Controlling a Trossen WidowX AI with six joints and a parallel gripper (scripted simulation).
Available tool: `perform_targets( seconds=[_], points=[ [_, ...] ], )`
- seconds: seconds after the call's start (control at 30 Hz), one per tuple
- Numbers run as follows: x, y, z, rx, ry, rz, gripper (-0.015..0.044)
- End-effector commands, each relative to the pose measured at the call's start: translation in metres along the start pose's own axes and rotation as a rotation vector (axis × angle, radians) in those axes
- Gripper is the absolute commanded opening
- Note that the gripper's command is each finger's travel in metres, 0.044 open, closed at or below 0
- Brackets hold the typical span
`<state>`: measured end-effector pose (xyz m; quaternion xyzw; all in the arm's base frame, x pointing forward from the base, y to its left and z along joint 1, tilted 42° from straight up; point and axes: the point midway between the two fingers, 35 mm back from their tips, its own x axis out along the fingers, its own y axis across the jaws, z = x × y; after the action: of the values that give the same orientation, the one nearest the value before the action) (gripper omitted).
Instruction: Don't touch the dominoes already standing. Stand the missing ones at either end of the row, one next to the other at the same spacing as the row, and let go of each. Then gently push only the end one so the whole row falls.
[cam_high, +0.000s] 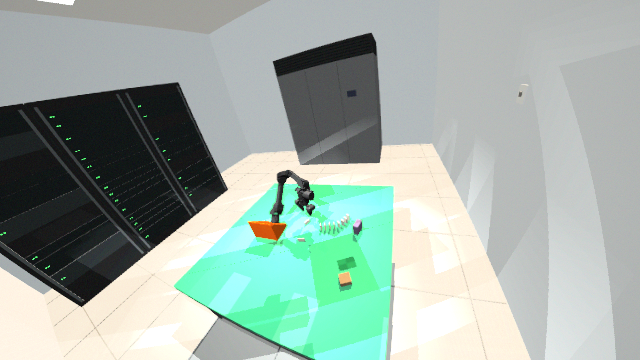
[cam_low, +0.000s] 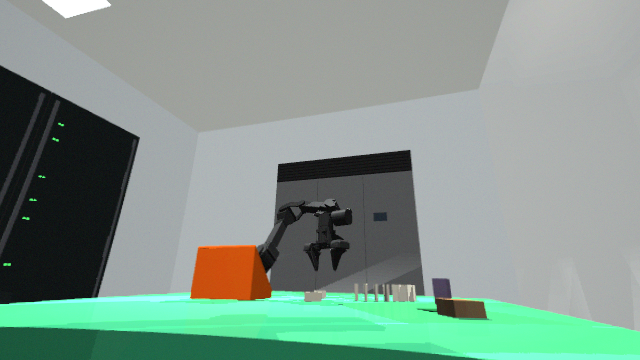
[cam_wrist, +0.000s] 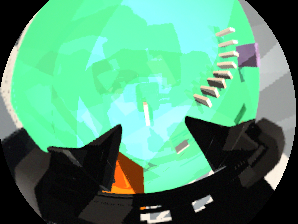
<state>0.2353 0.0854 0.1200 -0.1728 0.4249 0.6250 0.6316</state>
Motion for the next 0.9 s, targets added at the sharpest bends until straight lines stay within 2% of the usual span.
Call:
perform_targets(
  seconds=[0.0,0.13,0.4,0.87],
  points=[
    [0.005,0.004,0.000,-0.044,-0.003,0.006,0.0440],
    [0.010,0.004,0.000,-0.044,-0.002,0.005,0.0440],
    [0.069,0.005,0.001,-0.044,-0.005,0.006,0.0440],
    [0.081,0.008,0.001,-0.044,-0.006,0.006,0.0440]
  ],
)
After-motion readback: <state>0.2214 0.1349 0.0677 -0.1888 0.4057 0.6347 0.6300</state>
